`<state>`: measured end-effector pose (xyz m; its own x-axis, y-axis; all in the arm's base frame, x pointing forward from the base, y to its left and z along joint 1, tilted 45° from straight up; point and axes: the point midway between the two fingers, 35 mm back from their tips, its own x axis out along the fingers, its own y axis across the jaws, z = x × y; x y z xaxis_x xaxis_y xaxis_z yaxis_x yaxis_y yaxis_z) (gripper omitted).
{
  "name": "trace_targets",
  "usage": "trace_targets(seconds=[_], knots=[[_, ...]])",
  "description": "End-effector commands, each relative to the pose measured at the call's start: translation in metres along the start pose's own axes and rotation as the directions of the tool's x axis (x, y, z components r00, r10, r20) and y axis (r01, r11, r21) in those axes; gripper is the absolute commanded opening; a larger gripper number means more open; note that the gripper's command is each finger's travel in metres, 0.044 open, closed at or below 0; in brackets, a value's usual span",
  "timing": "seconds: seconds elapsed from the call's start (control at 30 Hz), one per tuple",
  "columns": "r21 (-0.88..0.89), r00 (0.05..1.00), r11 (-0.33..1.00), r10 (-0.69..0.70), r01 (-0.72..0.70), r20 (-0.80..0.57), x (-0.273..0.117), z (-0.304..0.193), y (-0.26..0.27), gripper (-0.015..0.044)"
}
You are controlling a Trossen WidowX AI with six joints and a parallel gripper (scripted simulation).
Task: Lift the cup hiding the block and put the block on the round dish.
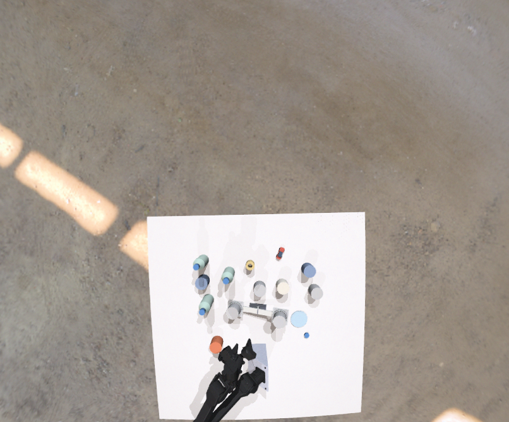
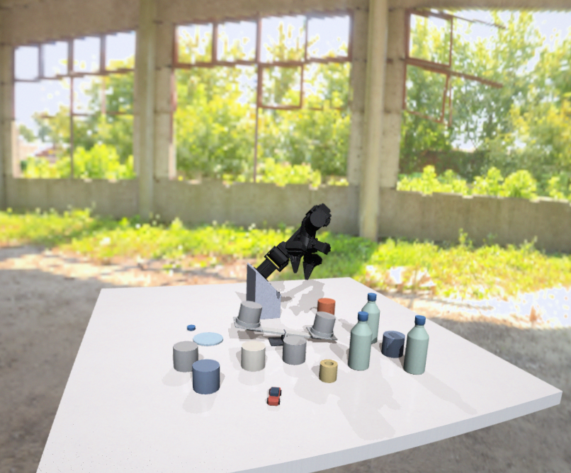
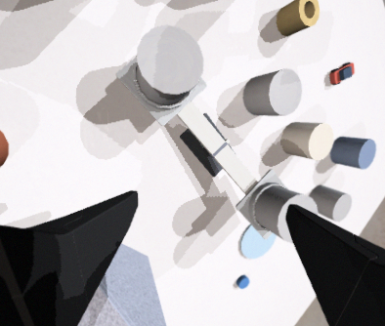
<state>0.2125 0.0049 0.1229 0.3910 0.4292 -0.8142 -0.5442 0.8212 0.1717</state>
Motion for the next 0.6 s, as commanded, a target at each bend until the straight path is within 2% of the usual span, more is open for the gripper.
trace_targets(seconds=[0.0, 0.27, 0.57], knots=[[0.114, 0.999, 0.993, 0.007, -0.011, 0.035, 0.000, -0.010, -0.007, 0.0440], [0.352, 0.992, 0.935, 0.000, -0.044, 0.123, -0.002, -0.031, -0.020, 0.0440], [0.583, 0.969, 0.806, -0.047, -0.108, 0.243, -0.007, -0.053, -0.031, 0.0440]])
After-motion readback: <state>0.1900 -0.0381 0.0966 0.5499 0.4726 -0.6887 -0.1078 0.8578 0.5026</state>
